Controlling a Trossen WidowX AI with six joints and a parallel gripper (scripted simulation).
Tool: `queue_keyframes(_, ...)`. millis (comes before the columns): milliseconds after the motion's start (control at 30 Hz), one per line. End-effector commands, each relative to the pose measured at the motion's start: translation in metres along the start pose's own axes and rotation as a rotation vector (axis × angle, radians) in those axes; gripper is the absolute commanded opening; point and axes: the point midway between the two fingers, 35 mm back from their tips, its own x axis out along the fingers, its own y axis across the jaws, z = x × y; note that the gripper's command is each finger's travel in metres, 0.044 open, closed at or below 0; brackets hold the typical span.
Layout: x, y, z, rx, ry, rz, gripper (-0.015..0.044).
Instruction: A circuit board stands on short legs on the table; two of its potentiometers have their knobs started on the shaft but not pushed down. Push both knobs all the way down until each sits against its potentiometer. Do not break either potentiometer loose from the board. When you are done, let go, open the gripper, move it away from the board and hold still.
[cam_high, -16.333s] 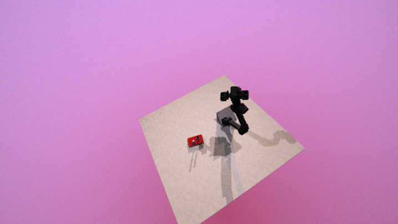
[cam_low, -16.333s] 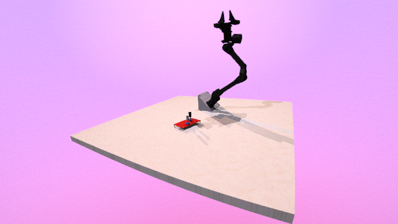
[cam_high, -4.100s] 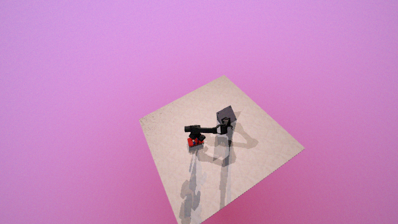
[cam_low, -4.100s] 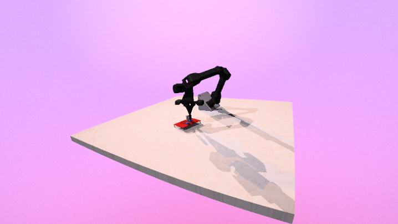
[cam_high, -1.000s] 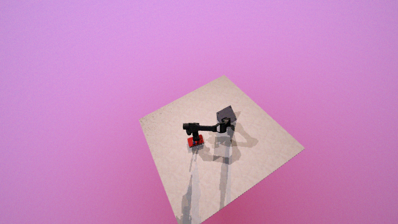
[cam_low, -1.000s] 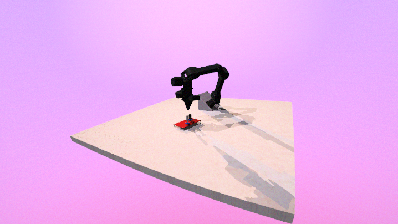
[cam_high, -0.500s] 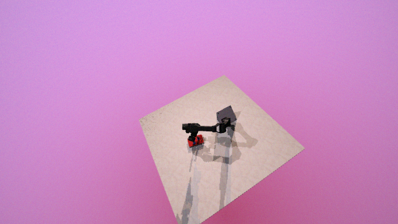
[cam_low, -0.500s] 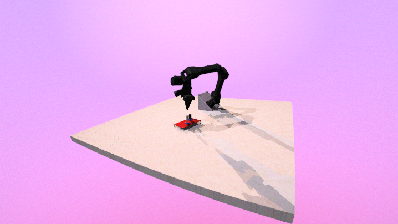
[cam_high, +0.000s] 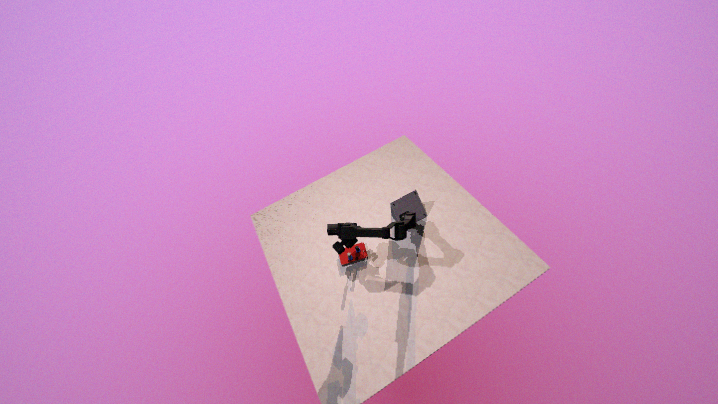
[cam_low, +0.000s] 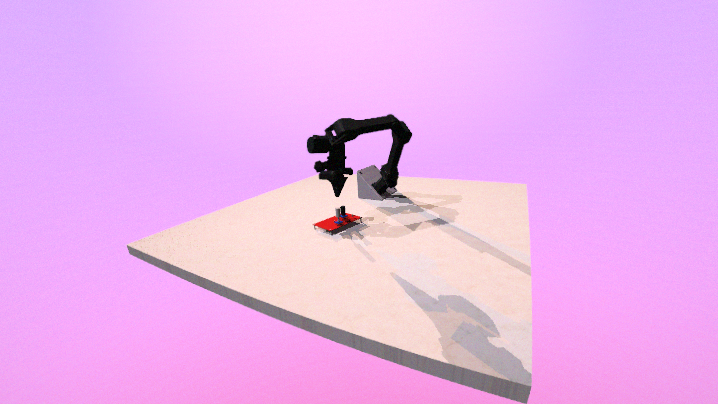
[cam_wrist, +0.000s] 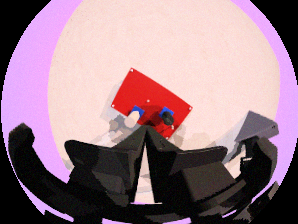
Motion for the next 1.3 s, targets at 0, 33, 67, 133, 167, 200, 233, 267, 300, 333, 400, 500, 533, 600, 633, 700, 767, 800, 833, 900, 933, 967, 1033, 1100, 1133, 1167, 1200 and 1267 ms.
queue_keyframes(0,-0.001,0.004,-0.002,0.136,0.006,0.004,0.0)
queue_keyframes(33,-0.001,0.004,-0.002,0.17,0.007,0.004,0.0)
queue_keyframes(67,-0.001,0.005,-0.002,0.205,0.007,0.004,0.0)
queue_keyframes(133,-0.002,0.006,-0.002,0.275,0.008,0.005,0.0)
queue_keyframes(167,-0.002,0.007,-0.003,0.309,0.008,0.006,0.0)
queue_keyframes(200,-0.002,0.008,-0.003,0.344,0.008,0.006,0.0)
queue_keyframes(233,-0.003,0.008,-0.003,0.379,0.009,0.006,0.0)
queue_keyframes(267,-0.003,0.009,-0.003,0.414,0.009,0.007,0.0)
queue_keyframes(300,-0.003,0.009,-0.003,0.449,0.01,0.007,0.0)
queue_keyframes(333,-0.003,0.01,-0.003,0.483,0.01,0.007,0.0)
queue_keyframes(400,-0.004,0.011,-0.004,0.553,0.011,0.008,0.0)
queue_keyframes(500,-0.005,0.013,-0.004,0.657,0.012,0.008,0.0)
queue_keyframes(533,-0.005,0.014,-0.004,0.692,0.013,0.009,0.0)
queue_keyframes(600,-0.006,0.015,-0.005,0.761,0.014,0.009,0.0)
queue_keyframes(633,-0.006,0.016,-0.005,0.796,0.015,0.009,0.0)
queue_keyframes(700,-0.006,0.017,-0.005,0.866,0.016,0.01,0.0)
queue_keyframes(767,-0.007,0.018,-0.005,0.935,0.017,0.01,0.0)
queue_keyframes(800,-0.007,0.019,-0.006,0.97,0.018,0.01,0.0)
queue_keyframes(833,-0.007,0.02,-0.006,1.005,0.019,0.01,0.0)
queue_keyframes(900,-0.008,0.021,-0.006,1.074,0.02,0.01,0.0)
queue_keyframes(933,-0.008,0.022,-0.006,1.109,0.021,0.01,0.0)
queue_keyframes(967,-0.008,0.022,-0.006,1.144,0.021,0.01,0.0)
queue_keyframes(1033,-0.009,0.023,-0.007,1.213,0.023,0.01,0.0)
queue_keyframes(1100,-0.009,0.025,-0.007,1.283,0.024,0.01,0.0)
queue_keyframes(1133,-0.01,0.025,-0.007,1.317,0.025,0.01,0.0)
queue_keyframes(1167,-0.01,0.026,-0.007,1.352,0.026,0.01,0.0)
queue_keyframes(1200,-0.01,0.026,-0.008,1.387,0.027,0.01,0.0)
queue_keyframes(1267,-0.011,0.028,-0.008,1.456,0.028,0.009,0.0)
